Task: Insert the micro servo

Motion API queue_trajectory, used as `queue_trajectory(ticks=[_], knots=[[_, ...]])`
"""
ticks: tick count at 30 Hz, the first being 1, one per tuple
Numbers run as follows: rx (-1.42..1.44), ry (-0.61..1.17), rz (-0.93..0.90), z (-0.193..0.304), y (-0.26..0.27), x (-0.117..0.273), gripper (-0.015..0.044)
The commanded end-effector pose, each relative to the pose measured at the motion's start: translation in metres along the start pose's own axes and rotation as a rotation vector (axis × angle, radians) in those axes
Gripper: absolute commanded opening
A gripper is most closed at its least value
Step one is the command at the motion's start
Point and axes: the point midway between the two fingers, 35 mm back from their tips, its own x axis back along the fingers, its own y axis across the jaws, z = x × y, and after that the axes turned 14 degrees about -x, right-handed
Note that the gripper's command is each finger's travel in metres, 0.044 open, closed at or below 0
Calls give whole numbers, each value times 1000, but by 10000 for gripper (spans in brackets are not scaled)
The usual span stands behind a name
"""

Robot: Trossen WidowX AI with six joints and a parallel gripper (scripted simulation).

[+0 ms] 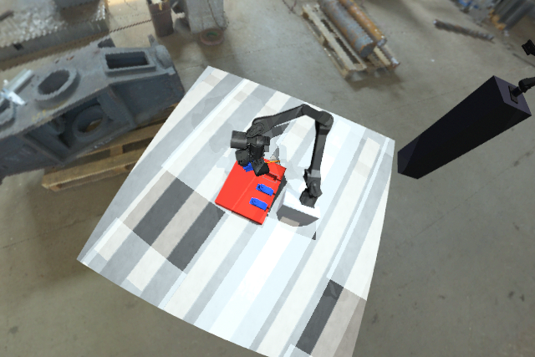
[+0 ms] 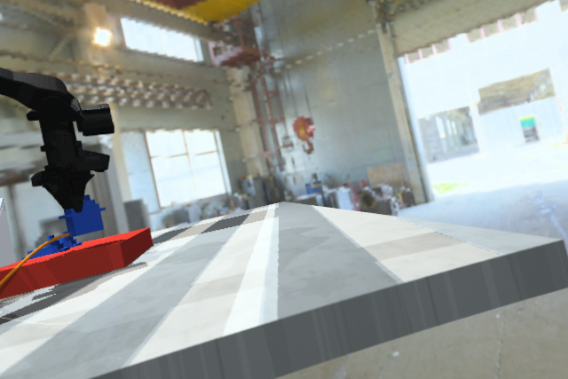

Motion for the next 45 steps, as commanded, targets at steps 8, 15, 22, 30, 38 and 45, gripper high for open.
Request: queue_trajectory(ticks=[8, 15, 22, 30, 38, 45], knots=[[-383, -1, 6, 1, -1, 1, 0], [-620, -1, 6, 1, -1, 1, 0], [-772, -2, 6, 1, -1, 1, 0], [-772, -1, 6, 6, 2, 1, 0], [-770, 0, 5, 36, 20, 1, 0], [-769, 1, 5, 64, 36, 0, 0]])
